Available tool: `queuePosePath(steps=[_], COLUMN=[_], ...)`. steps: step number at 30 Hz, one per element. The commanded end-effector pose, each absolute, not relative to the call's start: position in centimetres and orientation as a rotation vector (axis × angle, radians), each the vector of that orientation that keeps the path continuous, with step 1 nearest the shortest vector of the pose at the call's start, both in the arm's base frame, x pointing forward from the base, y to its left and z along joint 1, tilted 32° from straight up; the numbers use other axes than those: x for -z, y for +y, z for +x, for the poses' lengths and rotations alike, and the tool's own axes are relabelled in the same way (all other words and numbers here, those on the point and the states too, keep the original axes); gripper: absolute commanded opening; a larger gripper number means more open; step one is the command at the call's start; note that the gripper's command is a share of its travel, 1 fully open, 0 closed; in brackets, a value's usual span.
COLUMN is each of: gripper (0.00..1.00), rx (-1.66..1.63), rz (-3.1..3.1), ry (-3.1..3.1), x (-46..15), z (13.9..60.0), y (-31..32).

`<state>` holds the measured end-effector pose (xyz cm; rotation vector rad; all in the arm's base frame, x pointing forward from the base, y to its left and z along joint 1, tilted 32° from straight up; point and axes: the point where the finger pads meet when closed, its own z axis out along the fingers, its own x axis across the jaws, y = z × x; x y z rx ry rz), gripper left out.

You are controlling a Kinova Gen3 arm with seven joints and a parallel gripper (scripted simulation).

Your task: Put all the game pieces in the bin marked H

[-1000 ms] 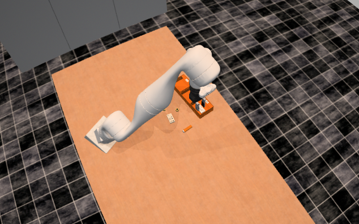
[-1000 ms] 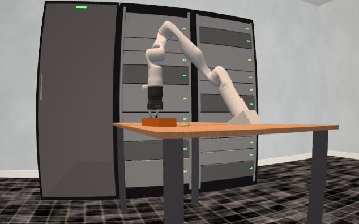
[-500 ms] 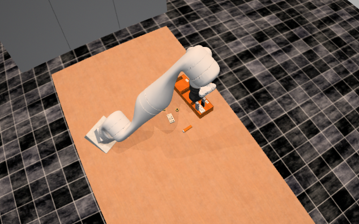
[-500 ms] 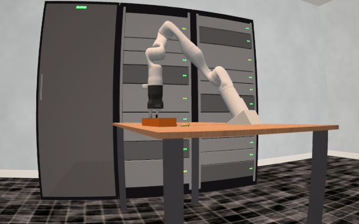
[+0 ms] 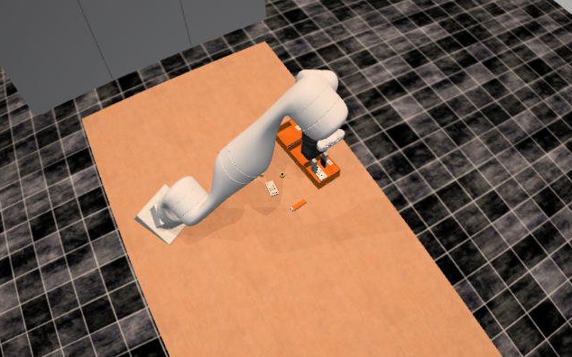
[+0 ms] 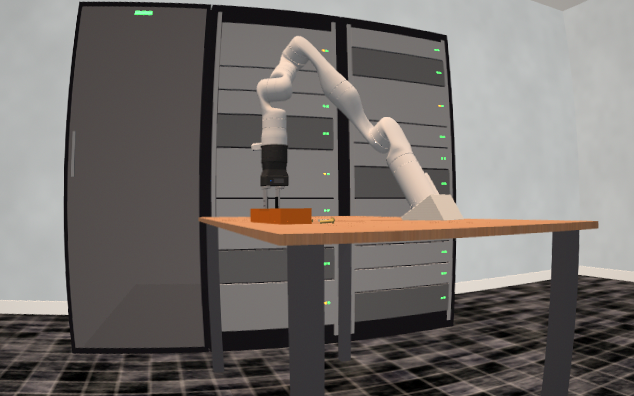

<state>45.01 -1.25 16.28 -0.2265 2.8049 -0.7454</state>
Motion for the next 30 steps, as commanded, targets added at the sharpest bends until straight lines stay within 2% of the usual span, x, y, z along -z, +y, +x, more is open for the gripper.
queuePosePath(steps=[1,17,18,22,30], gripper=[0.65,0.65,0.79,0.79,0.79], rx=[0.739,0.739,0.728,0.704,0.687], rz=[-0.227,-0.227,-0.157,-0.017,0.076], ry=[2.798,2.798,2.793,2.778,2.765], x=[-16.8,-18.3,-18.1,-17.6,-15.7], z=[45.1,44.6,43.8,42.2,35.9], y=[-0.9,-0.1,0.0,0.1,0.5])
